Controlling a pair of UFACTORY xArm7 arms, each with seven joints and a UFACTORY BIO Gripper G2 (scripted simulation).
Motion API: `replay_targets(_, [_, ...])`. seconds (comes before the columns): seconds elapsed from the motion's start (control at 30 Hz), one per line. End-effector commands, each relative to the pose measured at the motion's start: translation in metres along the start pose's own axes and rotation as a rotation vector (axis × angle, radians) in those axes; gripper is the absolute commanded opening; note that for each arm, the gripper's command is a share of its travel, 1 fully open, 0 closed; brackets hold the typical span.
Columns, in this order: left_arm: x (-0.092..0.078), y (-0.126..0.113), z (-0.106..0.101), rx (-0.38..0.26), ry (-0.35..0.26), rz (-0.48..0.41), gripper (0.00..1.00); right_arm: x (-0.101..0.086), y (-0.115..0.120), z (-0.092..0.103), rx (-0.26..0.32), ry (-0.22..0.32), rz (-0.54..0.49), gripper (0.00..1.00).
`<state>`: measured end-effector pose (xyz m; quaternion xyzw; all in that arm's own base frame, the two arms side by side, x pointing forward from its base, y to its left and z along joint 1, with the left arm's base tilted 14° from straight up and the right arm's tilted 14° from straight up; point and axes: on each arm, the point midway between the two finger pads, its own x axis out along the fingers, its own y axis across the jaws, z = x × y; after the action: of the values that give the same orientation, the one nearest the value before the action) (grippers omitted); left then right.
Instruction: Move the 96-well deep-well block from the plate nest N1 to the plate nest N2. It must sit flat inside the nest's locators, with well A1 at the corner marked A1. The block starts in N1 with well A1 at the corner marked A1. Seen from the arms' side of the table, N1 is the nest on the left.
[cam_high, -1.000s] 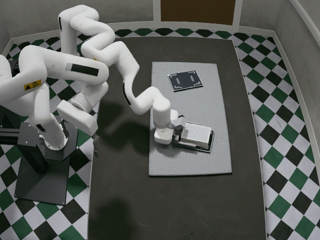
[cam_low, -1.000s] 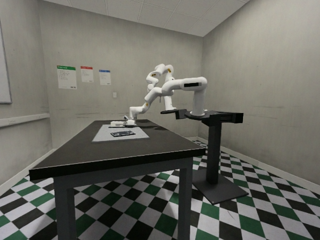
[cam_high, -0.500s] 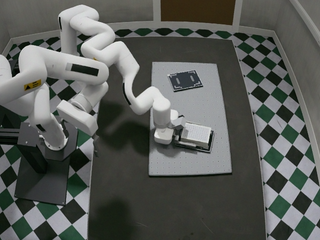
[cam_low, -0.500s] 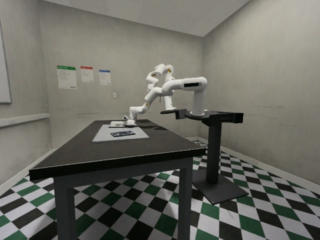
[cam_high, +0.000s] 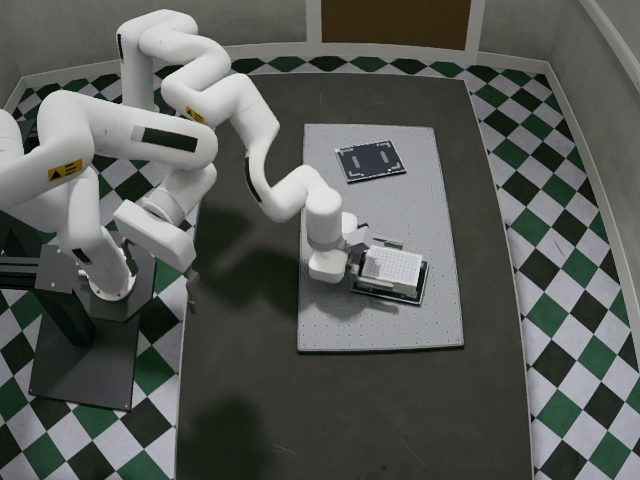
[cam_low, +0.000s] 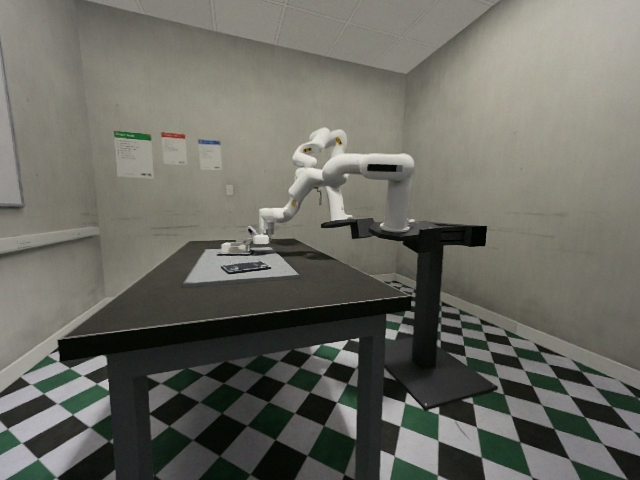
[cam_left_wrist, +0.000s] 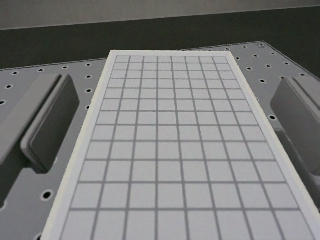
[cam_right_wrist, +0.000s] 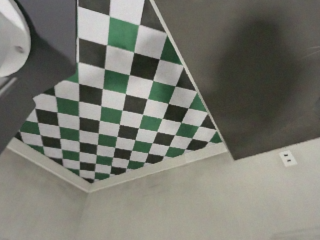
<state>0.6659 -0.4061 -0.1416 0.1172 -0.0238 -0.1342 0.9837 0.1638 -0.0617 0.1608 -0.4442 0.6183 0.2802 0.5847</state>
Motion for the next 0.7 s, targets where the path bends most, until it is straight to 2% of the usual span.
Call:
replay_targets(0.0, [0.001, -0.001, 0.018, -0.005, -0.009, -0.001, 0.37, -0.001, 0.0, 0.0, 0.0, 0.0, -0.002, 1.0])
replay_targets(0.33, [0.001, -0.001, 0.044, -0.006, -0.009, -0.001, 0.37, -0.001, 0.0, 0.0, 0.0, 0.0, -0.002, 1.0])
replay_targets(0.67, [0.001, -0.001, 0.057, -0.006, -0.009, -0.001, 0.37, -0.001, 0.0, 0.0, 0.0, 0.0, -0.002, 1.0])
